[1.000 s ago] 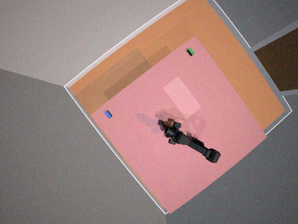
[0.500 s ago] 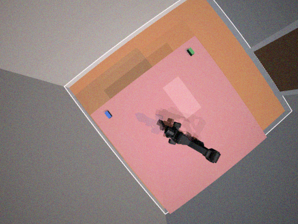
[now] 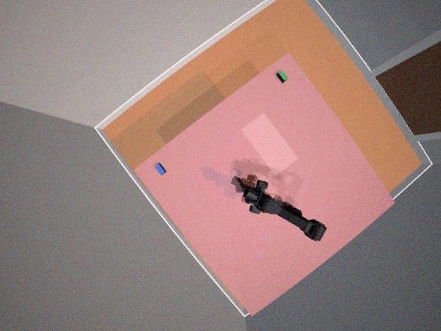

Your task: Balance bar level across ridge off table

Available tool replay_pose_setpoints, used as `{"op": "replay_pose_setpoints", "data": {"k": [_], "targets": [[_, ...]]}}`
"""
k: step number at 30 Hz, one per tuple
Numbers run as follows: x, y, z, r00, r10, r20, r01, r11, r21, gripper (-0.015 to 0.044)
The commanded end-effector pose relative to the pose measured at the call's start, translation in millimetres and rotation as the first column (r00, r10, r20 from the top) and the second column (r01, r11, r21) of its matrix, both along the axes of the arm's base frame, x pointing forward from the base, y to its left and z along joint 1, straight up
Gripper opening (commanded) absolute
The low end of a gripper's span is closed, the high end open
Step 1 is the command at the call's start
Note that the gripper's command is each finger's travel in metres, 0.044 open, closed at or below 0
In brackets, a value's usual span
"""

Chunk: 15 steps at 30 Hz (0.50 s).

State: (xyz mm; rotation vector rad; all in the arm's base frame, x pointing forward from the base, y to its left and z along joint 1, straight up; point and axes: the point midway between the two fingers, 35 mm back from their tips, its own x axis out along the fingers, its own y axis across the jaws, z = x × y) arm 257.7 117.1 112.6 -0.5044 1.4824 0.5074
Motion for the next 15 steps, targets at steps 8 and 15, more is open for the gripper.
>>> {"op": "replay_pose_setpoints", "data": {"k": [8, 15], "targets": [[0.0, 0.0, 0.0, 1.0, 0.0, 0.0, 0.0, 1.0, 0.0, 0.0], [0.0, 0.0, 0.0, 1.0, 0.0, 0.0, 0.0, 1.0, 0.0, 0.0]]}}
